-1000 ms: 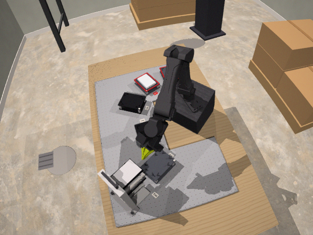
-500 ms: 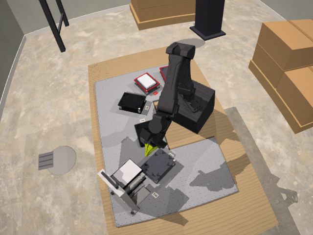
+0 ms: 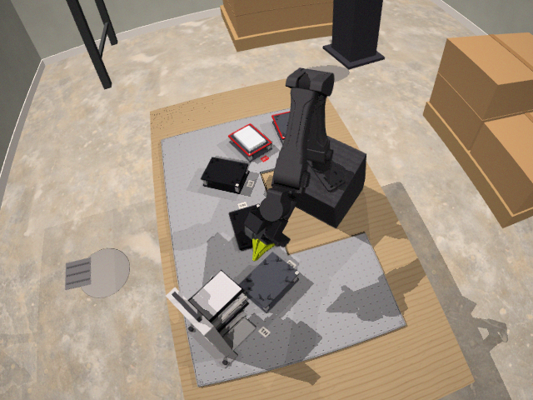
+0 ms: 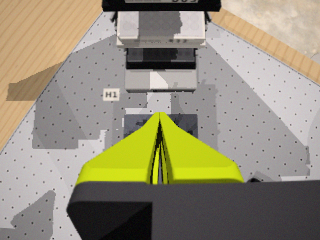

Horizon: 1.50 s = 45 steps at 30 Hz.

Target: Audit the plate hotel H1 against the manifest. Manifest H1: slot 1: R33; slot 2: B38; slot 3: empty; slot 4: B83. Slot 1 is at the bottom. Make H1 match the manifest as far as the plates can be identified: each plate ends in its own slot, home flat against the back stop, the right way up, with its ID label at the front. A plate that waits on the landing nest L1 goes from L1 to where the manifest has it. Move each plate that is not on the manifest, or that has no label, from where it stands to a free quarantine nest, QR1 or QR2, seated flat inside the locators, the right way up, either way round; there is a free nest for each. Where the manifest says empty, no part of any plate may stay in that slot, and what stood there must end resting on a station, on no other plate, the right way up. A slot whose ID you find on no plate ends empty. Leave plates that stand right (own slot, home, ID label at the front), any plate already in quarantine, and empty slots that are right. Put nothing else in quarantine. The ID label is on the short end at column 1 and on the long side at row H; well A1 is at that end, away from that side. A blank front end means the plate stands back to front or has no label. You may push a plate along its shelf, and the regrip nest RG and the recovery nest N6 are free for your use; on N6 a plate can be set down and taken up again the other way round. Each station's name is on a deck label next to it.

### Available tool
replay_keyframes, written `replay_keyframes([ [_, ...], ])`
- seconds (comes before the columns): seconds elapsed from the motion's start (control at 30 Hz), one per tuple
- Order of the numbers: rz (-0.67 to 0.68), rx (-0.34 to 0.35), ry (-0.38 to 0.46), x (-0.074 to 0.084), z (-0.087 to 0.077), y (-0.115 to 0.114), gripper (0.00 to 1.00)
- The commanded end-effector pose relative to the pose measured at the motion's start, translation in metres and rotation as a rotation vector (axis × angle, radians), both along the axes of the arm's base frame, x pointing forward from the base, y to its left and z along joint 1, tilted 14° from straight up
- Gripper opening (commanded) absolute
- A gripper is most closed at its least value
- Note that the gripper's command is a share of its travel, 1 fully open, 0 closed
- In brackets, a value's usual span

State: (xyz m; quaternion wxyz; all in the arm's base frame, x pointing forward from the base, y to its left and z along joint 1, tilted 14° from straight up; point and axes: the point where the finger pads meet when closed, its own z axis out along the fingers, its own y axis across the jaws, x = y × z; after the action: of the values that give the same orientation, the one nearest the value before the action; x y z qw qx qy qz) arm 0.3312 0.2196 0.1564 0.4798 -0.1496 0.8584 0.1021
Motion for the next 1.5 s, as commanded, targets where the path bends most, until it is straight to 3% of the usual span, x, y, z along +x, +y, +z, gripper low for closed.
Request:
replay_keyframes([
  [0.0, -0.004, -0.001, -0.002, -0.009, 0.000, -0.004, 0.00],
  [0.4, -0.004, -0.001, -0.002, -0.024, -0.004, -0.009, 0.00],
  [0.43, -0.004, 0.017, -0.021, -0.023, -0.002, -0.007, 1.00],
  [0.5, -0.004, -0.008, 0.006, -0.023, -0.021, -0.007, 1.00],
  [0.6, -0.004, -0.008, 0.006, -0.026, -0.031, -0.008, 1.00],
  [0.67, -0.004, -0.008, 0.006, -0.026, -0.031, -0.008, 1.00],
  [1.07, -0.004, -0.009, 0.006, -0.034, -0.070, -0.010, 1.00],
  [1.27, -0.014, -0.009, 0.000, -0.028, -0.080, -0.012, 1.00],
  [1.47, -0.013, -0.014, 0.006, -0.026, -0.102, -0.013, 1.00],
])
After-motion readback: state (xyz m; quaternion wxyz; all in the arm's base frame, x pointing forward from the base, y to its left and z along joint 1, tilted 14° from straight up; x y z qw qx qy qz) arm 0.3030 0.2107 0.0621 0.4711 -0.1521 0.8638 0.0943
